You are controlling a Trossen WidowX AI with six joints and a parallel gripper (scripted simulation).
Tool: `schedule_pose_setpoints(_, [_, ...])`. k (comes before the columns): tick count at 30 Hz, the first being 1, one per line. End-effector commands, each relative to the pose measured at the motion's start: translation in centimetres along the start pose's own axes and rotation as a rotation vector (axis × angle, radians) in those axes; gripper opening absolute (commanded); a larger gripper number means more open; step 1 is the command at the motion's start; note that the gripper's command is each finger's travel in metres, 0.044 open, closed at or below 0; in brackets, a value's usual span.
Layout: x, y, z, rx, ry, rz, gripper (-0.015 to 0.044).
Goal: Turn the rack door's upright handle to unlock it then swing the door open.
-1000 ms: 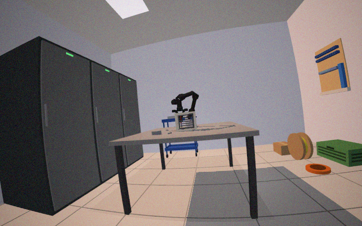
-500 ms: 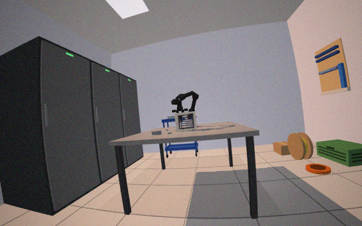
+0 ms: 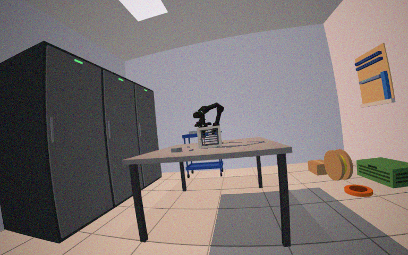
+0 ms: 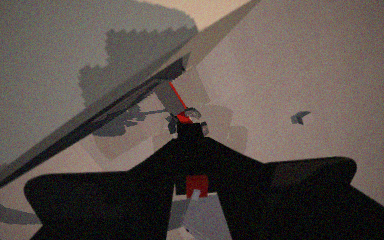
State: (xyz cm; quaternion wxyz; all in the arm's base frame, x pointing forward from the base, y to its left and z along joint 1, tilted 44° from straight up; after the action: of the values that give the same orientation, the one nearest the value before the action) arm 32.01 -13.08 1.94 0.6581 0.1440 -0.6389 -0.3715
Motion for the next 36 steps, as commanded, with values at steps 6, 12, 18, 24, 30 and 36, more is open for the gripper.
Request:
schedule_pose_setpoints(6, [-0.2,0.04,0.12,-0.482,0.006,-0.002,0.0012])
schedule_pose_setpoints(12, [-0.2,0.04,0.12,-0.777,0.006,-0.001,0.0012])
schedule_pose_setpoints(18, [-0.2,0.04,0.12,-1.073,0.006,-0.001,0.0012])
schedule_pose_setpoints(24, [-0.2,0.04,0.12,-1.36,0.007,0.0,0.0012])
schedule_pose_setpoints(30, [-0.2,0.04,0.12,-1.392,0.007,0.0,0.0012])
schedule_pose_setpoints(36, [-0.2,0.04,0.12,-1.392,0.007,0.0,0.0012])
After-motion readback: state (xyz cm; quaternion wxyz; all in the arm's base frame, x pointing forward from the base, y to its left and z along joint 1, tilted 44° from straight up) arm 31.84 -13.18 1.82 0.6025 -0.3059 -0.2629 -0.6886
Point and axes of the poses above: the point midway between the two fingers, 35 mm back from their tips, its own x axis back along the fingers, its own y axis across the jaws, z = x × y, the point moved 2 cm from there along x, back along the fingers, and after that the axes turned 15 degrees about x, right-handed, at the moved point
